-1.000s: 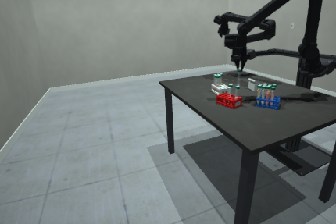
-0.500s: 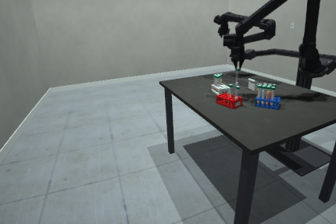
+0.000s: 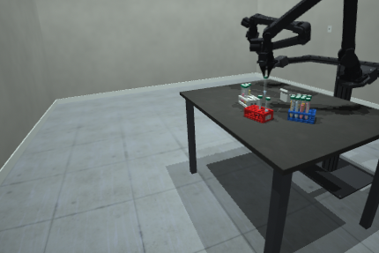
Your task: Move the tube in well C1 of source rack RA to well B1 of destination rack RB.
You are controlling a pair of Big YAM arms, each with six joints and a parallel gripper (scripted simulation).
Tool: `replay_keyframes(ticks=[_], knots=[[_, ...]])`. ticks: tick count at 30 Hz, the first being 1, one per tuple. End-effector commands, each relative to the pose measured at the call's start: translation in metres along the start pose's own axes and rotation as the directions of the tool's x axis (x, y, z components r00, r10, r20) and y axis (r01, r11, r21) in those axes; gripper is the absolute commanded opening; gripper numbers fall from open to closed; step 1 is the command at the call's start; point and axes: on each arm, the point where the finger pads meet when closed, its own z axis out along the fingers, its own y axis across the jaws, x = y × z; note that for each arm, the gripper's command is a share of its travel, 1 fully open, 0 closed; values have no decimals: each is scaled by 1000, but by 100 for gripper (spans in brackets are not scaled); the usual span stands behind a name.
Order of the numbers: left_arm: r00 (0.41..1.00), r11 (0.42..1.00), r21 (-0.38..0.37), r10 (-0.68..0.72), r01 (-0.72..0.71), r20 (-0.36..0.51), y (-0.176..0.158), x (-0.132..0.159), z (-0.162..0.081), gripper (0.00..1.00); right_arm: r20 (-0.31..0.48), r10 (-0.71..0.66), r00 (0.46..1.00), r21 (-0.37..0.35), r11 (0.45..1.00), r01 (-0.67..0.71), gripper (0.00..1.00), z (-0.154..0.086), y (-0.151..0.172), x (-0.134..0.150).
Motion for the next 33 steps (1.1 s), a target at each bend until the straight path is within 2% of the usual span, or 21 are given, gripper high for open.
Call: replay_keyframes(ticks=[1, 11, 14, 15, 33], knots=[[1000, 1000, 16, -17, 17, 3, -24, 8, -5, 0, 16, 9, 1000, -29, 1000, -8, 30, -11, 9, -8], [1000, 1000, 15, -17, 17, 1, -40, 38, -5, 0, 16, 9, 1000, -29, 1000, -8, 30, -11, 9, -8], [1000, 1000, 16, -17, 17, 1, -41, 39, -5, 0, 16, 9, 1000, -29, 1000, -8, 30, -11, 9, -8], [999, 999, 6, -43, 43, 6, -39, 26, -1, 0, 16, 9, 1000, -29, 1000, -8, 30, -11, 9, -8], [1000, 1000, 7, -21, 21, 2, -58, 7, 0, 0, 16, 9, 1000, -29, 1000, -8, 30, -11, 9, -8]])
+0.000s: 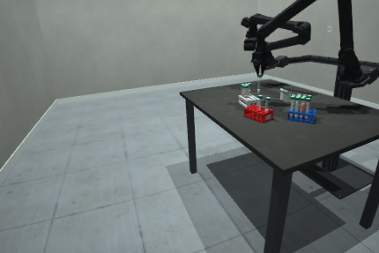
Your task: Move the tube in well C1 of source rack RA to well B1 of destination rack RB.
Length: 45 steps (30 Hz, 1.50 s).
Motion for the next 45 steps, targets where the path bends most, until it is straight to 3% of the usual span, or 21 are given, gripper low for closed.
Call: replay_keyframes(ticks=[1, 27, 45], knots=[[1000, 1000, 3, -3, 3, 0, -17, -12, 1, 0, 16, 9, 1000, -29, 1000, -8, 30, -11, 9, -8], [1000, 1000, 4, -3, 3, 1, -45, -41, 2, 0, 16, 9, 1000, -29, 1000, -8, 30, -11, 9, -8], [1000, 1000, 14, -3, 3, 3, -41, -34, -2, 0, 16, 9, 1000, -29, 1000, -8, 30, -11, 9, -8]])
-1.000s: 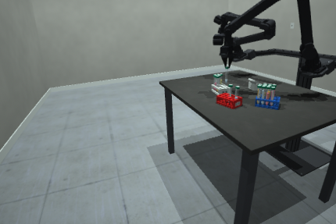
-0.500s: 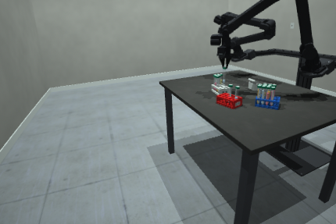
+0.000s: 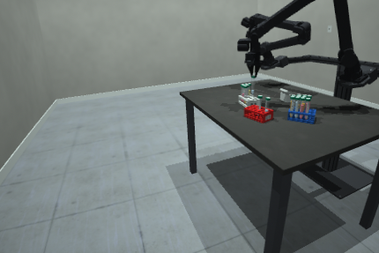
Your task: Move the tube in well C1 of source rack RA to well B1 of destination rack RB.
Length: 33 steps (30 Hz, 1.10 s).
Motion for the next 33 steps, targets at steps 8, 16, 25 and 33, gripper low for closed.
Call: replay_keyframes(ticks=[8, 16, 25, 33], knots=[[1000, 1000, 5, -3, 3, 2, -16, -13, 0, 0, 16, 9, 1000, -29, 1000, -8, 30, -11, 9, -8], [1000, 1000, -15, 1, -1, -3, -1, -7, 15, 0, 16, 9, 1000, -29, 1000, -8, 30, -11, 9, -8], [1000, 999, -32, 1, -1, -6, 5, -6, 17, 0, 16, 9, 1000, -29, 1000, -8, 30, -11, 9, -8], [1000, 999, -40, 2, -2, -7, 7, -5, 16, 0, 16, 9, 1000, -29, 1000, -8, 30, -11, 9, -8]])
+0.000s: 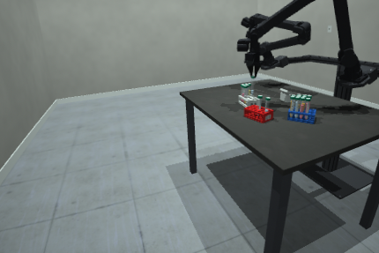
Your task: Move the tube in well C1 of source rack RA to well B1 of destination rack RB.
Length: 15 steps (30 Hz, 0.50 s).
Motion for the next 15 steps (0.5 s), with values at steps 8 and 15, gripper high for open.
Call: replay_keyframes(ticks=[8, 15], knots=[[1000, 999, -39, -1, 1, -7, 8, -2, 15, 0, 16, 9, 1000, -29, 1000, -8, 30, -11, 9, -8], [1000, 999, -37, -2, 2, -7, 7, -3, 14, 0, 16, 9, 1000, -29, 1000, -8, 30, -11, 9, -8]])
